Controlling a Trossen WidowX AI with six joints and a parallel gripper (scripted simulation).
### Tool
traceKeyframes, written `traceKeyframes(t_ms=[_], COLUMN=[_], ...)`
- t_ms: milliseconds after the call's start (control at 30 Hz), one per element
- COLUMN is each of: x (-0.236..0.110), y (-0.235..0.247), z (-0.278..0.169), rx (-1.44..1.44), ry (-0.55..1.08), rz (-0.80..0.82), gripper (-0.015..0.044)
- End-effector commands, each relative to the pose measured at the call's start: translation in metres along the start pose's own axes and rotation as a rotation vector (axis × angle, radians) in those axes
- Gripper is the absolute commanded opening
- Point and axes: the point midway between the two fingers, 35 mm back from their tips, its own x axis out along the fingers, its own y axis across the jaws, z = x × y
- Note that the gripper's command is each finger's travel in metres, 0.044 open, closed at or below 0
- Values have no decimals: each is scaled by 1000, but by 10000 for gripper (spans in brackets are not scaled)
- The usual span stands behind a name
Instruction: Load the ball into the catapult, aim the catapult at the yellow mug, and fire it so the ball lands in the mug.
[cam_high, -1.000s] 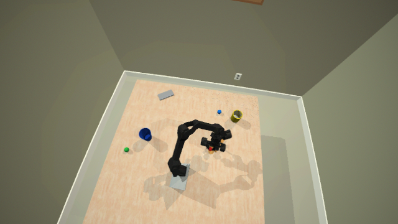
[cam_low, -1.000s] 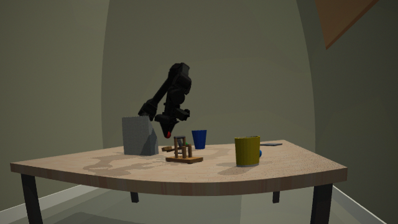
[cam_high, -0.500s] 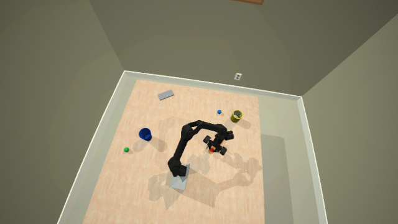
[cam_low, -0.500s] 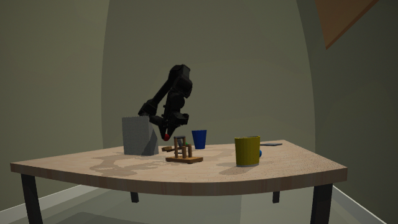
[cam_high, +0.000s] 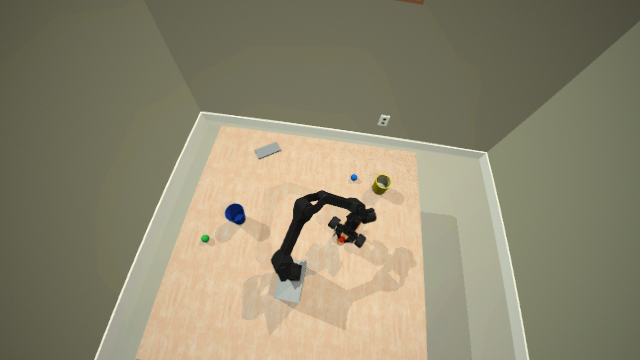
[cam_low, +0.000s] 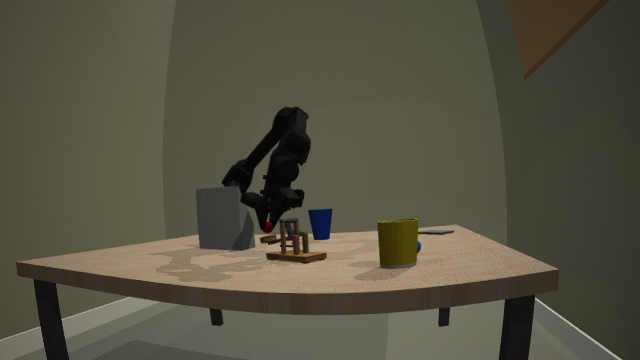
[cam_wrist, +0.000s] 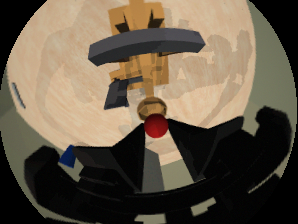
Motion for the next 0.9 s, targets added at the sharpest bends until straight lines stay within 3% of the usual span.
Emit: traceKeyframes(t_ms=[0, 333, 667, 867], x=[8, 6, 4, -81], y=[1, 0, 0, -1], z=[0, 2, 2, -29], rx=[8, -2, -1, 9], ry=[7, -1, -1, 4], rz=[8, -1, -1, 1], gripper=[0, 0, 263, 420])
